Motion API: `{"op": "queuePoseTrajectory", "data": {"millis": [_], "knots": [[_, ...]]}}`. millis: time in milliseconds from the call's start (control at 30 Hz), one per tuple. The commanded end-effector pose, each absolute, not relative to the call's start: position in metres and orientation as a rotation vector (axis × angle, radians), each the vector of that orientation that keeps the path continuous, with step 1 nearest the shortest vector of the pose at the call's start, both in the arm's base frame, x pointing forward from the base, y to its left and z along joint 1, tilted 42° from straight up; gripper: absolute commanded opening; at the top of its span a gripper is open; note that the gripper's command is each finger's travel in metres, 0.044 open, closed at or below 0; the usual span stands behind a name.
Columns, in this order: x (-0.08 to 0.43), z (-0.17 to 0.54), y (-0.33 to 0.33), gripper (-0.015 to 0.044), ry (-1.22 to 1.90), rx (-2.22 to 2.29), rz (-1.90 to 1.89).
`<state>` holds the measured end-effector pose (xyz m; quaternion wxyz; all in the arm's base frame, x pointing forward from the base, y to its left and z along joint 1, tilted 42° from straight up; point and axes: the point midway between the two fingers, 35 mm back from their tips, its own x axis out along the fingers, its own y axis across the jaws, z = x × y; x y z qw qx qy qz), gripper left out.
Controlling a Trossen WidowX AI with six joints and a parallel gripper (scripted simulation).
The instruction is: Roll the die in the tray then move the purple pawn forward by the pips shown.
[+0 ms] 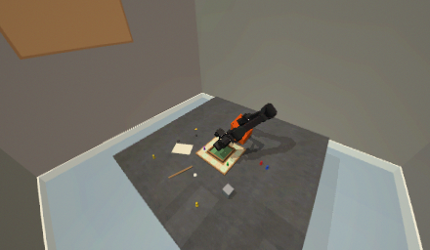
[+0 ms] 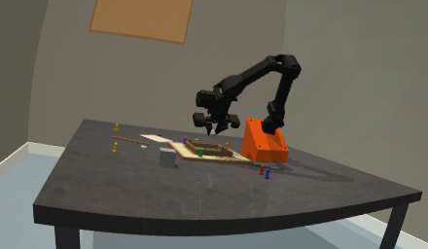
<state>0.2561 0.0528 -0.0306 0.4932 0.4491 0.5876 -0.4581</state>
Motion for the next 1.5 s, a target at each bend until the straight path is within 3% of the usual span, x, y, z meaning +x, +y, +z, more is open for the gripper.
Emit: {"op": "queuePoseTrajectory", "data": {"millis": [0,400,1133,1467], "knots": [[0.256,-0.030,0.052,0.0000,1.280,1.038,-1.148],[0.271,0.018,0.053,0.0000,1.197,1.016,-1.157],[0.269,0.016,0.054,0.0000,1.205,1.015,-1.149],[0.271,0.025,0.045,0.0263,1.202,1.015,-1.152]]}}
